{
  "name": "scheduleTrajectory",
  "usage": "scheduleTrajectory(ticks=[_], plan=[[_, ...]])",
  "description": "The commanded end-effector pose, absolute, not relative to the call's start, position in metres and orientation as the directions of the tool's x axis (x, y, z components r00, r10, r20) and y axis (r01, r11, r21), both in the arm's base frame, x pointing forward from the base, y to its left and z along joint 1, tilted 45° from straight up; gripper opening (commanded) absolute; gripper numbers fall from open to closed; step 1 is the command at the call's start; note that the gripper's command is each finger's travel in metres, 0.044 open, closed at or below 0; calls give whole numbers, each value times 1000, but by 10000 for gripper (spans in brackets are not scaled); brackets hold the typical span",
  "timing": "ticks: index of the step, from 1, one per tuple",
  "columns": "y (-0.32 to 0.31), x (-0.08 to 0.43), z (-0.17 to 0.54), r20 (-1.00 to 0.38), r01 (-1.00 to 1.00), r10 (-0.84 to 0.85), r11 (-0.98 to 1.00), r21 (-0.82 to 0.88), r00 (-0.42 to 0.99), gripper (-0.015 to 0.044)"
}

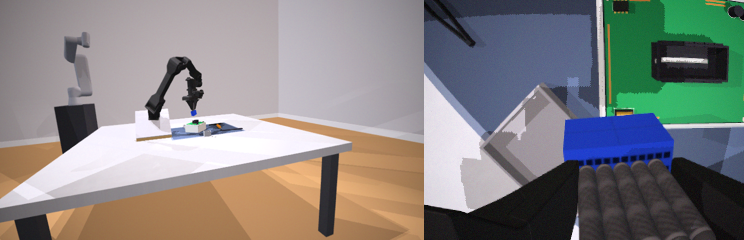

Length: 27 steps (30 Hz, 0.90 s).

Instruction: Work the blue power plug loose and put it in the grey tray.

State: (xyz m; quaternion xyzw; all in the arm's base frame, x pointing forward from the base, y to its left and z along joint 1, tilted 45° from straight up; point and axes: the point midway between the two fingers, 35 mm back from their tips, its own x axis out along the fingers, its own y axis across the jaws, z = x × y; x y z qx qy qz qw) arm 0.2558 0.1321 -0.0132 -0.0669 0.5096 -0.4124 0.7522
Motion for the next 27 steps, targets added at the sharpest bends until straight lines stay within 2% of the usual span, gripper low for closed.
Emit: scheduleTrajectory(ticks=[1,27], plan=[[140,253,-23,-714,556,-687,649,-519,135,0],[187,241,-69,-717,556,-683,652,-516,135,0]])
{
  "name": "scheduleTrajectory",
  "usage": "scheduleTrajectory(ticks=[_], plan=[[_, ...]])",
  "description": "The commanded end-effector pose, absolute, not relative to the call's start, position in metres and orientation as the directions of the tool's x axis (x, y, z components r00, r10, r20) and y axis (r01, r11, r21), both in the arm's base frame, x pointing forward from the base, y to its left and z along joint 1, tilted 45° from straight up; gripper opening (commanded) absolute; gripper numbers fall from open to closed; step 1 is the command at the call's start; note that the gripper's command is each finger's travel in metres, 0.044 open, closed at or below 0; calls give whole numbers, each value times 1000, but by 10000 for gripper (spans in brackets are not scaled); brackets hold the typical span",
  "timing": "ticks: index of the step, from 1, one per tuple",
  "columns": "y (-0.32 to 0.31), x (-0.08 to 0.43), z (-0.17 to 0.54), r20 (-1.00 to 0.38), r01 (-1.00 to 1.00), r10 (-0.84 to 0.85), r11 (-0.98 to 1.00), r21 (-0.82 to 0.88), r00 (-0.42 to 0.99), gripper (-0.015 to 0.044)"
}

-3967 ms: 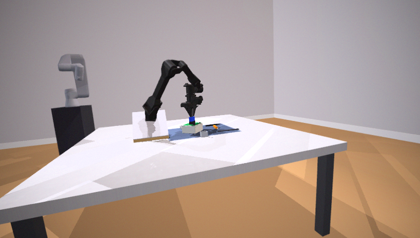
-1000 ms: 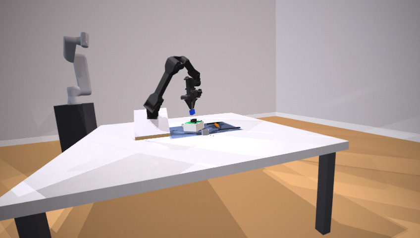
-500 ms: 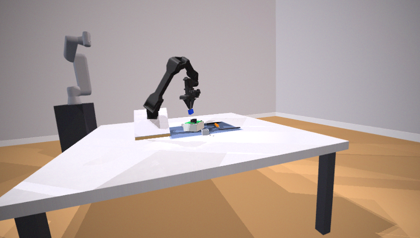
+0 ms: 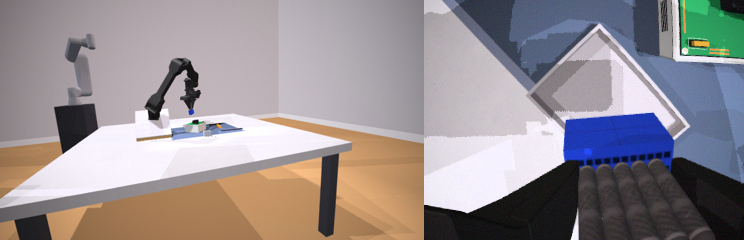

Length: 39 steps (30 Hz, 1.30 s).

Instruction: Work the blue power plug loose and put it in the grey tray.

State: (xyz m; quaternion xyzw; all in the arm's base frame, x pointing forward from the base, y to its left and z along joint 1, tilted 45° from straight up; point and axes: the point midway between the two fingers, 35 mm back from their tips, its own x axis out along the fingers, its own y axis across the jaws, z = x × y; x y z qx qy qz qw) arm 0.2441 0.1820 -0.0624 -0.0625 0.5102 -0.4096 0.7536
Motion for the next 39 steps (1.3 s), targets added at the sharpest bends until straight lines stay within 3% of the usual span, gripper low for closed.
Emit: scheduleTrajectory(ticks=[1,39], plan=[[187,241,-70,-718,556,-683,652,-516,135,0],[146,251,-113,-717,557,-684,651,-516,136,0]])
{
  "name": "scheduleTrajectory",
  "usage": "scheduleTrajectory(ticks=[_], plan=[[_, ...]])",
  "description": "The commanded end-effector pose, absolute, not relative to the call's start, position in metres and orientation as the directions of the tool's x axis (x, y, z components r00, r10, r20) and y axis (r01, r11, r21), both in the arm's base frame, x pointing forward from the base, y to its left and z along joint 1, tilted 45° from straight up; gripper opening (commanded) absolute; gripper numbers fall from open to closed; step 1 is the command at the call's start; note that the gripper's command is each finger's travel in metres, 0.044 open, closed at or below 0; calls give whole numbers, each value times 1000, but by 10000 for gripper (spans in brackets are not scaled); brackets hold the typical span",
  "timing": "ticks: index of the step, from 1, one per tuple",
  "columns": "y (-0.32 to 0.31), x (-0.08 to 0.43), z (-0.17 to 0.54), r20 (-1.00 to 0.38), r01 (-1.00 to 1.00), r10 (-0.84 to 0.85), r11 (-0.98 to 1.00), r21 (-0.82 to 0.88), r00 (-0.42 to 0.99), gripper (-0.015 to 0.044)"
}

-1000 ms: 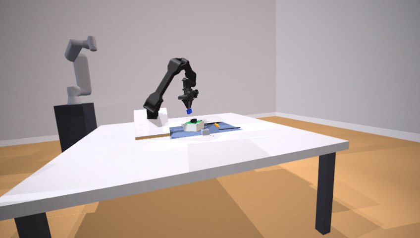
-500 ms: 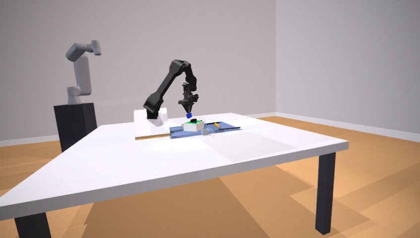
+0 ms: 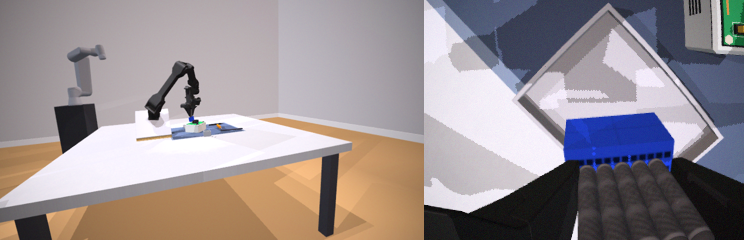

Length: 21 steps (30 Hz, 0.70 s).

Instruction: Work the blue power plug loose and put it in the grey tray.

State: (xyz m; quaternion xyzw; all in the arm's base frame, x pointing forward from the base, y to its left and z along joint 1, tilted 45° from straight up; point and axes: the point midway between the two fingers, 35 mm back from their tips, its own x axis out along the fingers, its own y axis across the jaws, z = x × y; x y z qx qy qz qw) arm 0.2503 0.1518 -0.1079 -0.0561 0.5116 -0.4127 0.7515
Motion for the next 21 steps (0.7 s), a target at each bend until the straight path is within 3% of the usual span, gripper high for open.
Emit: scheduleTrajectory(ticks=[1,21], plan=[[145,251,-115,-717,557,-684,651,-516,136,0],[121,255,-137,-715,557,-686,650,-517,137,0]])
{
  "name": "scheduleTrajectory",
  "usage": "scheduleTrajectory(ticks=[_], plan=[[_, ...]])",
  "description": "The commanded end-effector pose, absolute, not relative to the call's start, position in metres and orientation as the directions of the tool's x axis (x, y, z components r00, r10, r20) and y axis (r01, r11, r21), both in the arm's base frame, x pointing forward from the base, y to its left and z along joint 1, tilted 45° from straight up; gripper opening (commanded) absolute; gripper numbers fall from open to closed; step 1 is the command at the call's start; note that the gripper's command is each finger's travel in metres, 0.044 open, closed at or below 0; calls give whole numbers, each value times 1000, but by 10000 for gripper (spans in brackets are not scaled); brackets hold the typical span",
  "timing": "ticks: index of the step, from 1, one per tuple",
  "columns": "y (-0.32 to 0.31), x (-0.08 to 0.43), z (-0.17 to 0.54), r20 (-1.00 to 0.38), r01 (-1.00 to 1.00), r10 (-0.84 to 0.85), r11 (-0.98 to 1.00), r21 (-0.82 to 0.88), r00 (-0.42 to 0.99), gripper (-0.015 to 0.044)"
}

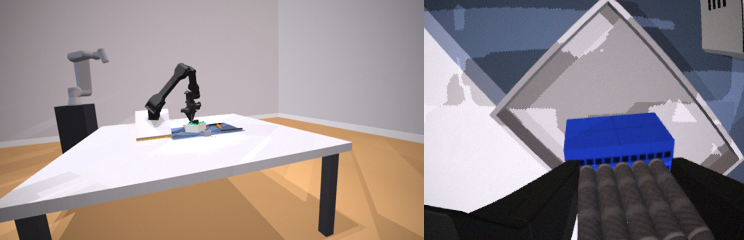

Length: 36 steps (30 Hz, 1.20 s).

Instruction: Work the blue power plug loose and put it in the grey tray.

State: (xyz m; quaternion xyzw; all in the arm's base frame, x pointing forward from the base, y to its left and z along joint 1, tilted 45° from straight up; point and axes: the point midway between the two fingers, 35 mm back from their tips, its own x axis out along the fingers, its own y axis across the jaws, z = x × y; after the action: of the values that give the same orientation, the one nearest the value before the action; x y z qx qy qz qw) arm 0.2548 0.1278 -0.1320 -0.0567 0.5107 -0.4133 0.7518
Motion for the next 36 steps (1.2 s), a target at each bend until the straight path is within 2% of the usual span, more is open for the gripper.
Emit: scheduleTrajectory(ticks=[1,32,36], plan=[[120,255,-138,-715,557,-686,650,-517,137,0],[124,254,-136,-719,555,-680,657,-511,142,0],[124,254,-136,-719,555,-680,657,-511,142,105]])
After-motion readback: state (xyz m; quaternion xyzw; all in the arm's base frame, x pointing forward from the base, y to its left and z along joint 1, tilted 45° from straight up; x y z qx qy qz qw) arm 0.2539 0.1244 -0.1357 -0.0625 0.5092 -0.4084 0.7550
